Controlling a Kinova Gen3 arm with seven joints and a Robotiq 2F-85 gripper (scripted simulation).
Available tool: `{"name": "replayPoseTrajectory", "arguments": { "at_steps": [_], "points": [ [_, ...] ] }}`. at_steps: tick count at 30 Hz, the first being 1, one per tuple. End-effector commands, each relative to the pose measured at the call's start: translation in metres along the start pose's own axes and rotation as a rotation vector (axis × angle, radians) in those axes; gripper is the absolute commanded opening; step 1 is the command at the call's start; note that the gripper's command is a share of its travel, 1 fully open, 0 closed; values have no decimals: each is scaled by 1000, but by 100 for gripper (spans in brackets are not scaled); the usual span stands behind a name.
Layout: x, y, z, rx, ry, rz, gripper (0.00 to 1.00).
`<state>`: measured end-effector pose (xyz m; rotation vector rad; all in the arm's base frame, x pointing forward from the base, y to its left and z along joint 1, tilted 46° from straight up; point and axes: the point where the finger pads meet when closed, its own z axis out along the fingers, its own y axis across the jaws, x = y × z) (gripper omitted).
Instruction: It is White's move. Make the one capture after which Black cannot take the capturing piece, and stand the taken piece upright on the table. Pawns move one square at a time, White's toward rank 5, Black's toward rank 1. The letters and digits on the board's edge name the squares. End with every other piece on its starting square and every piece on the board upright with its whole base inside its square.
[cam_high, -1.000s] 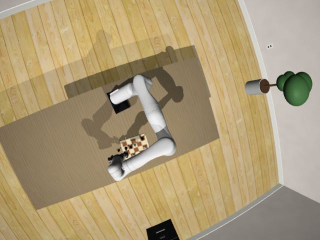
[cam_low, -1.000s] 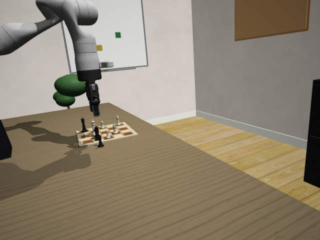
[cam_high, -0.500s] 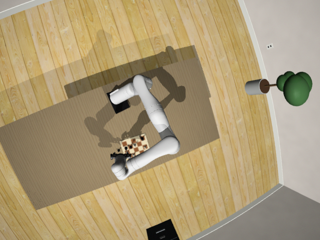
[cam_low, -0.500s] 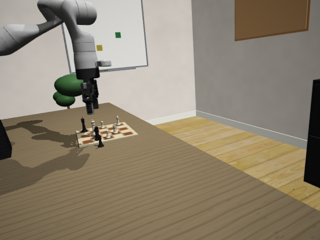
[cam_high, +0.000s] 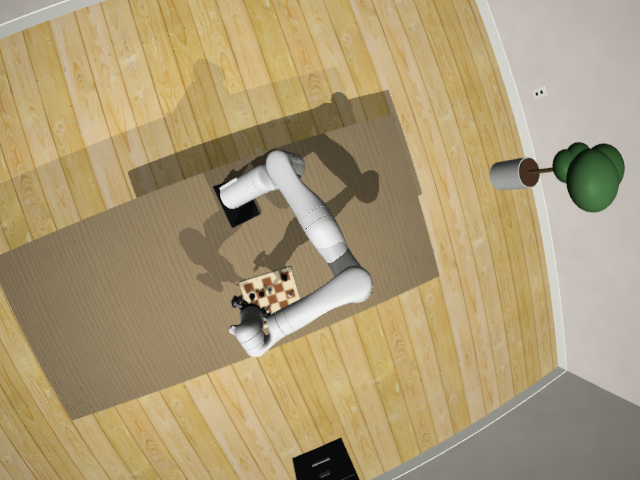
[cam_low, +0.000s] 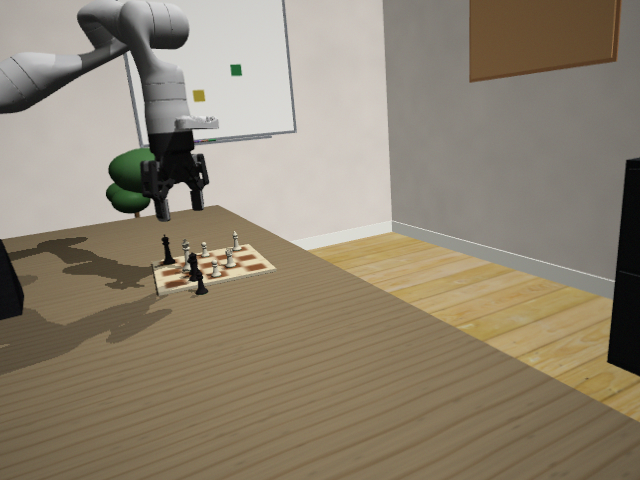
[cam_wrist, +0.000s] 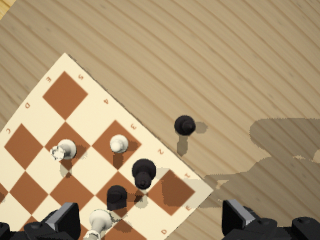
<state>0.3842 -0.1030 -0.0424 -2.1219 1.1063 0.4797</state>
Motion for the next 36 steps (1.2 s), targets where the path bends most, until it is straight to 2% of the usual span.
{"name": "replayPoseTrajectory", "arguments": {
  "at_steps": [1, 17, 29, 36],
  "points": [
    [-6, -9, -1, -7, 2, 22, 100],
    [-37, -37, -8, 4, 7, 508, 100],
    [-49, -48, -11, 14, 8, 693, 100],
    [-51, -51, -11, 16, 8, 736, 100]
  ]
}}
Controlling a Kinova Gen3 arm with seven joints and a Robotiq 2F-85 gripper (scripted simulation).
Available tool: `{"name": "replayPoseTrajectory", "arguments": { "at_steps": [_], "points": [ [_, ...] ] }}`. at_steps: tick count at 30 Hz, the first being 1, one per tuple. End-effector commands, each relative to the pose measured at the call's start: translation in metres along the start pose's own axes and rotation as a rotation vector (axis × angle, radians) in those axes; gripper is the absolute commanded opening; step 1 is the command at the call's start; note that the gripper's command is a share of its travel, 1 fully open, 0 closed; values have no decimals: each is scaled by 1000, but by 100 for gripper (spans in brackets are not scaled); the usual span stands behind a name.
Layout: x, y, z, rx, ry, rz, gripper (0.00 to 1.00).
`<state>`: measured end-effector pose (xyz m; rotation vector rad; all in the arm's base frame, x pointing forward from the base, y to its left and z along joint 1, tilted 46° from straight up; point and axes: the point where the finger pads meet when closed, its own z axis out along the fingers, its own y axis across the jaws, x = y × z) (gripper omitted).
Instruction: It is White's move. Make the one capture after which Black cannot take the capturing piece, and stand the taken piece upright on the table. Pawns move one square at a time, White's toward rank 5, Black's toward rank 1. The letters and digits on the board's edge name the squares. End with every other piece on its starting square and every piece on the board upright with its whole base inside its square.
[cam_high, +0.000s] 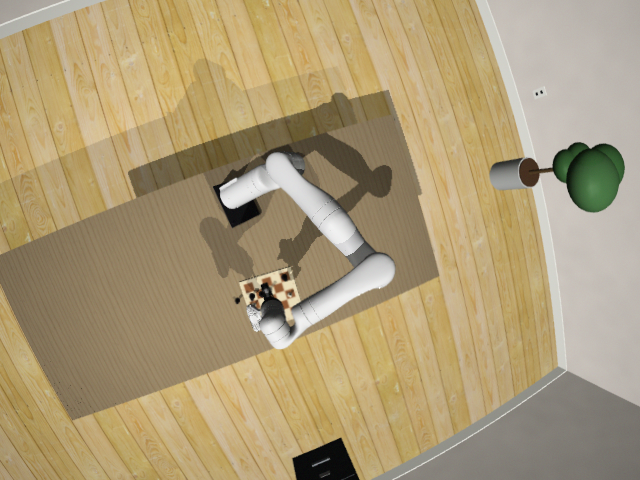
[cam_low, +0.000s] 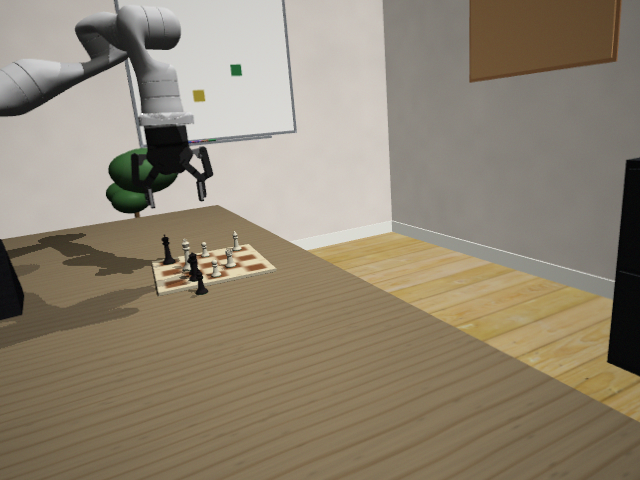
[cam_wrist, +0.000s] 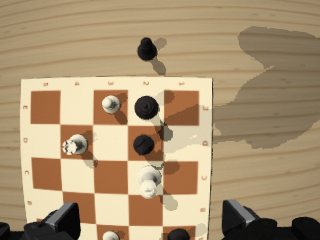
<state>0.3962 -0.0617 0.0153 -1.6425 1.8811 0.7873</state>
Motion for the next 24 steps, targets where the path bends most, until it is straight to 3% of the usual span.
{"name": "replayPoseTrajectory", "arguments": {
  "at_steps": [1, 9, 10, 24],
  "points": [
    [-2, -1, -1, 2, 1, 3, 100],
    [-3, -1, -1, 2, 1, 15, 100],
    [-3, -1, -1, 2, 1, 15, 41],
    [-3, -1, -1, 2, 1, 15, 41]
  ]
}}
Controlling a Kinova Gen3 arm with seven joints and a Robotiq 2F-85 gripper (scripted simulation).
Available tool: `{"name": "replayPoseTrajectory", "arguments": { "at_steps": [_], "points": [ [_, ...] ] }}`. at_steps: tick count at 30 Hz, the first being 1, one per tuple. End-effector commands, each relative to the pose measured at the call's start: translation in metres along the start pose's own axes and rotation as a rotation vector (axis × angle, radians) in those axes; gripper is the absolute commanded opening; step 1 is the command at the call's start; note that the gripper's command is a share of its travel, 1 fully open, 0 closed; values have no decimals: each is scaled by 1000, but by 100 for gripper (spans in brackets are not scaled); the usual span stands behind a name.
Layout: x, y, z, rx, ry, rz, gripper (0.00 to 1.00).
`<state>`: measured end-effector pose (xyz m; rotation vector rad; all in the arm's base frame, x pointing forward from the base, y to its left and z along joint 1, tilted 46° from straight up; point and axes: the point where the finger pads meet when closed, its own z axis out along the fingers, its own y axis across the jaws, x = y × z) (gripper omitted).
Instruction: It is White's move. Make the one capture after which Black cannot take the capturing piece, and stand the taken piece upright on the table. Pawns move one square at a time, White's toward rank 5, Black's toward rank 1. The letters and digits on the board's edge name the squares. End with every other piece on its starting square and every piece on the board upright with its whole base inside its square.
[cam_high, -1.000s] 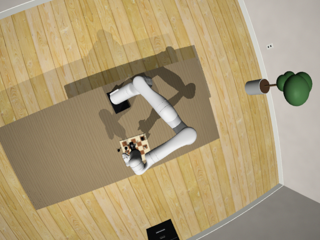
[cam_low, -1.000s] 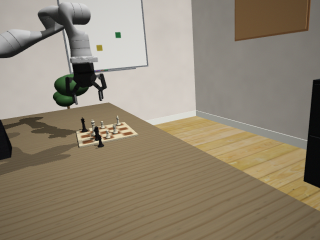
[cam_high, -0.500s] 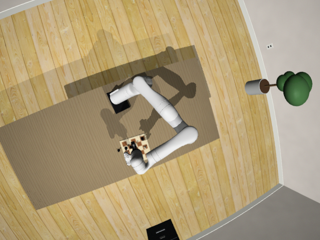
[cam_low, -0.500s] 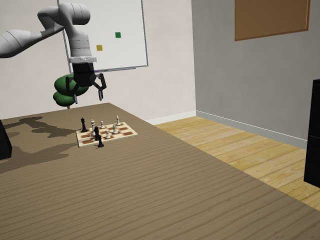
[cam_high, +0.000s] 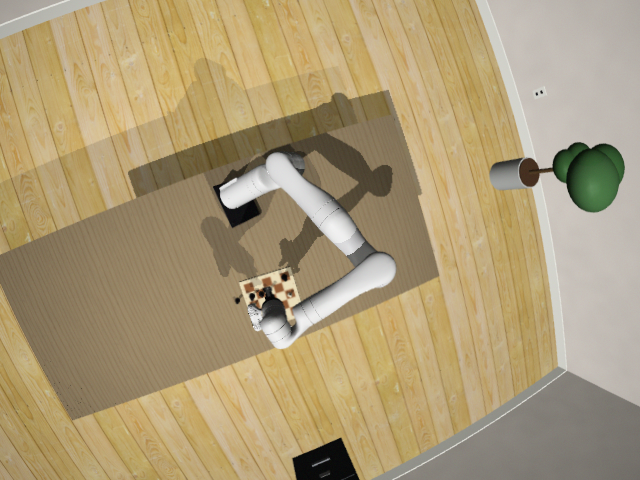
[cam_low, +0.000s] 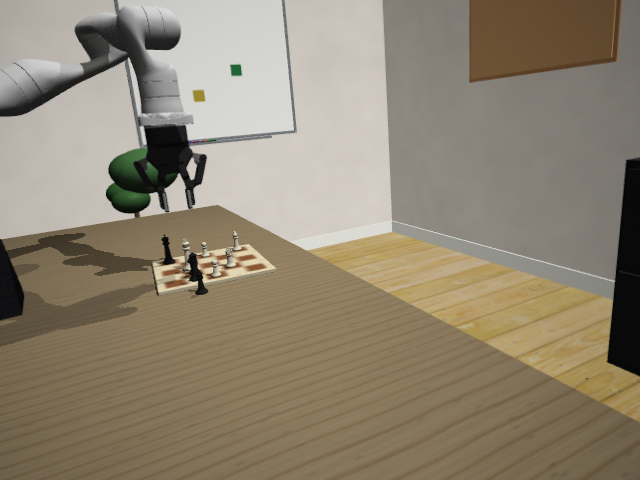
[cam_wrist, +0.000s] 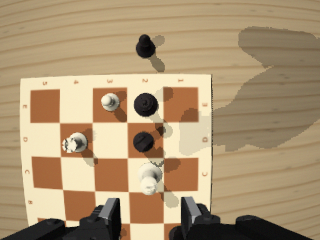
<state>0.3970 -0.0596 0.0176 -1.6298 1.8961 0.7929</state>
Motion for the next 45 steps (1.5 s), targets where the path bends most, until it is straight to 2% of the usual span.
{"name": "replayPoseTrajectory", "arguments": {
  "at_steps": [1, 30, 45],
  "points": [
    [0, 0, -1, 2, 1, 0, 41],
    [0, 0, 0, 2, 1, 3, 41],
    [0, -1, 9, 0, 1, 19, 41]
  ]
}}
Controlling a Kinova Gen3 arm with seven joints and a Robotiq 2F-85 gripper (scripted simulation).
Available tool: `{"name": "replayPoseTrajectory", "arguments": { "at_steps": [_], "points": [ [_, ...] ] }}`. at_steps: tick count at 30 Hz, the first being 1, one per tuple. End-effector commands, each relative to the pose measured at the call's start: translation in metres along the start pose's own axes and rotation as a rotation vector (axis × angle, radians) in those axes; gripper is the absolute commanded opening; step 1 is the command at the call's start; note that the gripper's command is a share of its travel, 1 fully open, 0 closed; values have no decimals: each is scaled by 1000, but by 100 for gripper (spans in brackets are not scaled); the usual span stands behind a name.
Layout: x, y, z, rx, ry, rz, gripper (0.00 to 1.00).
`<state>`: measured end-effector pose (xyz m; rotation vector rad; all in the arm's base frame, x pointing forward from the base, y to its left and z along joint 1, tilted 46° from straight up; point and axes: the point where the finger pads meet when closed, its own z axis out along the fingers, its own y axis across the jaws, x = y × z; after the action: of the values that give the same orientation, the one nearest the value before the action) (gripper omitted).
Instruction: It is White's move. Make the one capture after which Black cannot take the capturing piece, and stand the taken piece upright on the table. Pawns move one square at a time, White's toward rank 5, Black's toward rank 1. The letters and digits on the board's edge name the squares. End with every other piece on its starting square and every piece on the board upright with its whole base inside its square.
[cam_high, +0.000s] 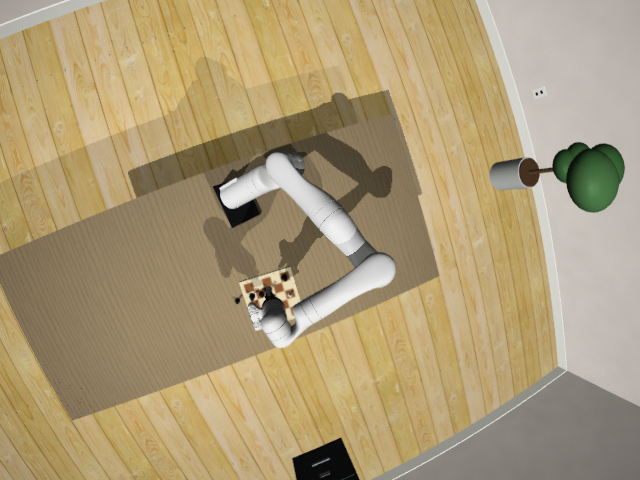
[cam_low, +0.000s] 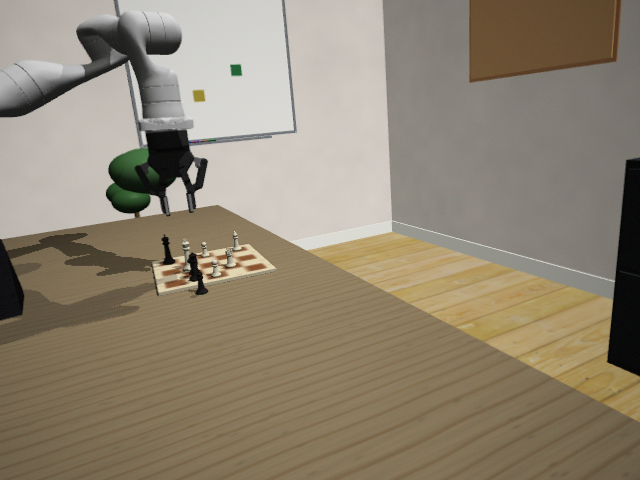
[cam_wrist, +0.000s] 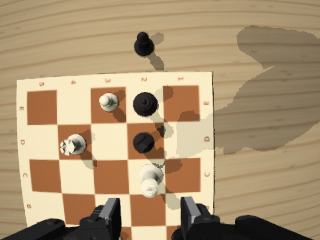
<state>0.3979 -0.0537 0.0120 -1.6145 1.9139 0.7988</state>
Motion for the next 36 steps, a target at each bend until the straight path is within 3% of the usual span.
{"name": "replayPoseTrajectory", "arguments": {
  "at_steps": [1, 14, 36],
  "points": [
    [0, 0, 3, -1, 0, 0, 41],
    [-1, 0, 25, -1, 0, 0, 41],
    [-2, -1, 42, -1, 0, 0, 41]
  ]
}}
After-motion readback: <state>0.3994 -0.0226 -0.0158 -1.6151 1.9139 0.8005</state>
